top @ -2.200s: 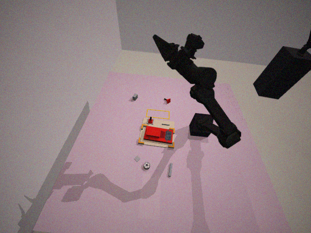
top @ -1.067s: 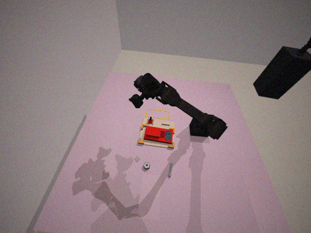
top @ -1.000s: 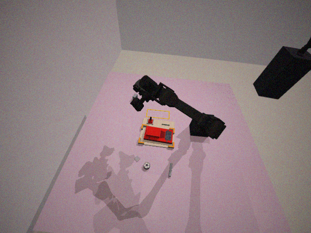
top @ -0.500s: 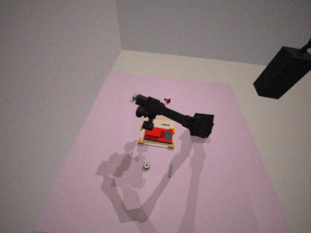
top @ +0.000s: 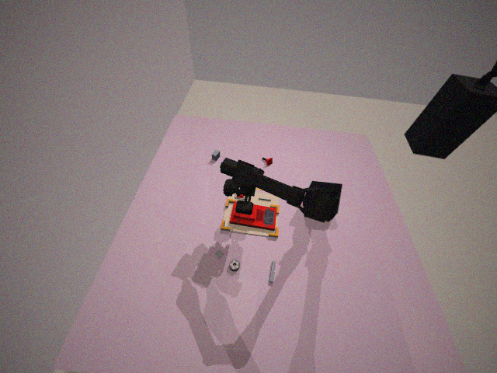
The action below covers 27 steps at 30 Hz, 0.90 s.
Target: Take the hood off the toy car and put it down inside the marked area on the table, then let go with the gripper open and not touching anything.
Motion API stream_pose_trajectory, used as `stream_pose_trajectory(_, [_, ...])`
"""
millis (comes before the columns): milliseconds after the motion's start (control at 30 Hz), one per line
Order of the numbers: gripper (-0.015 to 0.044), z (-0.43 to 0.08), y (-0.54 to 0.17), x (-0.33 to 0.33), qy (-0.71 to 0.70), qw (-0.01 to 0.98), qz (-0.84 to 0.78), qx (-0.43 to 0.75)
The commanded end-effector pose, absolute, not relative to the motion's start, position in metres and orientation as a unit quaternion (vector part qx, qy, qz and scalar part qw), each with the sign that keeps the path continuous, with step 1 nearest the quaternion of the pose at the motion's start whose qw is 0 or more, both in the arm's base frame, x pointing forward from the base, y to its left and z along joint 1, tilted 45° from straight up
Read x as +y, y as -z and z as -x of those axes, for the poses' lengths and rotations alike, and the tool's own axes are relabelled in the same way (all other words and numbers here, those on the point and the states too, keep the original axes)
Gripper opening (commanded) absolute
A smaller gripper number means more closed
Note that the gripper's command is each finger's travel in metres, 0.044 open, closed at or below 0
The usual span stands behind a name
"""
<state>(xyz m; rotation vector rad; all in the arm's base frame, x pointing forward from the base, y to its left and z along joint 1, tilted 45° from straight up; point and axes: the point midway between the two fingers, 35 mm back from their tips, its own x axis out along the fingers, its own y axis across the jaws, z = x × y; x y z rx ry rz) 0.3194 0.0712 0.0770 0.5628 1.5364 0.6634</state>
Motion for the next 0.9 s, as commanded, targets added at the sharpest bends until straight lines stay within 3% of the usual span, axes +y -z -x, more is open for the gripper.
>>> stream_pose_trajectory(0, [0.044, -0.317, -0.074, 0.074, -0.293, 0.631, -0.248, 0.675])
stream_pose_trajectory(867, [0.044, -0.317, -0.06, 0.086, -0.293, 0.631, -0.248, 0.675])
